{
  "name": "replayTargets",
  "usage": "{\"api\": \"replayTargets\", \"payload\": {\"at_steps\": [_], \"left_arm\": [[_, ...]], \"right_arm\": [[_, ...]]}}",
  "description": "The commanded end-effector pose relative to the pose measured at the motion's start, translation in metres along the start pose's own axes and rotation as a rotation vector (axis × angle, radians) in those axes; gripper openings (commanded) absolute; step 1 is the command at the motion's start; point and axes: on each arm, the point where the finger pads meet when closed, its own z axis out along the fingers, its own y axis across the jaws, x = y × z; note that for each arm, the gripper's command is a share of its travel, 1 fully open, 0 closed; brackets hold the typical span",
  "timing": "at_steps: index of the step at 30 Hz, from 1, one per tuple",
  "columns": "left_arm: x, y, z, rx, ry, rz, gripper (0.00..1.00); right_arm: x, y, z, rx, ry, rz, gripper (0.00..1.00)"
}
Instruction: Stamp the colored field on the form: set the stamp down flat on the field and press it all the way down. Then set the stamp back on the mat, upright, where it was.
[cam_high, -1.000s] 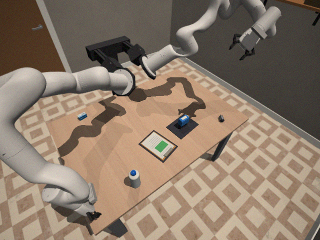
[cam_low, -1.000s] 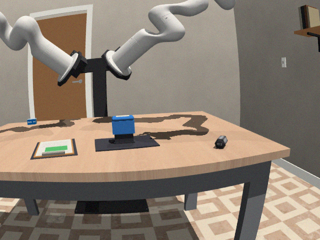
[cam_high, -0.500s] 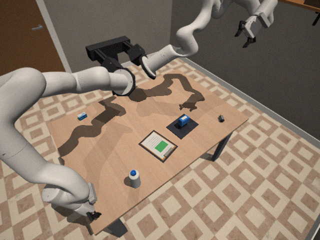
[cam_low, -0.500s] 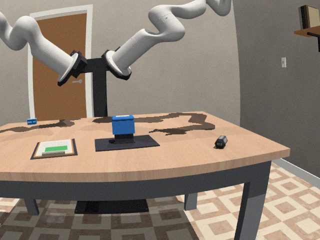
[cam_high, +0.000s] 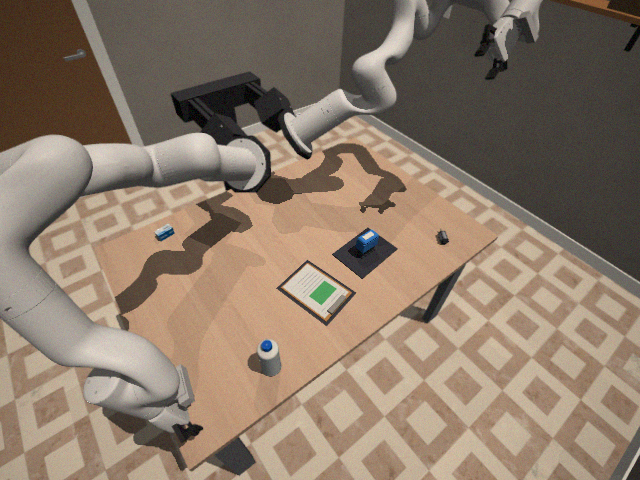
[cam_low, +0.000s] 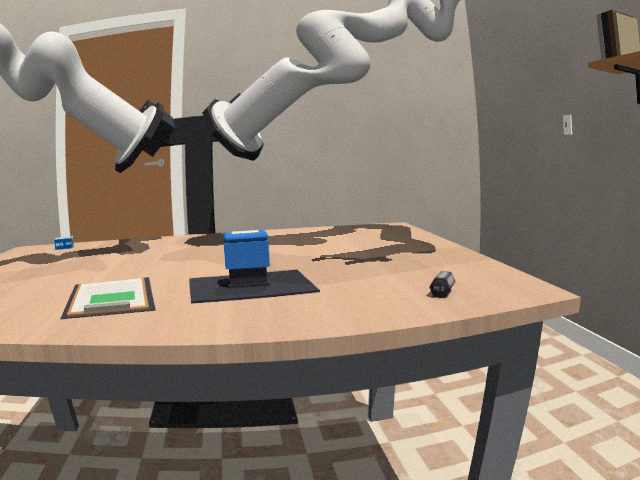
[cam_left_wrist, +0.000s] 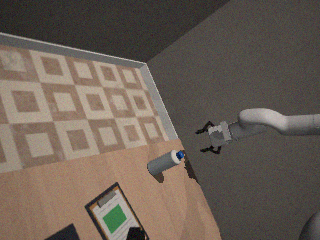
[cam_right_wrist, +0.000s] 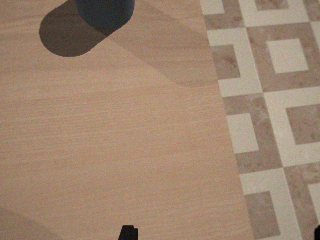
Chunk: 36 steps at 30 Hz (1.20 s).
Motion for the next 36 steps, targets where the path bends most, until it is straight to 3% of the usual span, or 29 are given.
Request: {"api": "replayTargets", "payload": {"at_steps": [1,17,36], "left_arm": [[-0.004,0.002,-0.011,0.0,0.024,-0.041,1.0],[-0.014,0.006,-0.033,-0.011,0.074,-0.128,1.0],[-0.016,0.007,-0.037,-0.013,0.083,-0.142,1.0]], "right_arm": [[0.0,0.001,-0.001,-0.001,-0.001,0.0,1.0],[0.0,0.001,-0.001,-0.001,-0.001,0.0,1.0],[0.0,0.001,-0.001,-0.001,-0.001,0.0,1.0]]}}
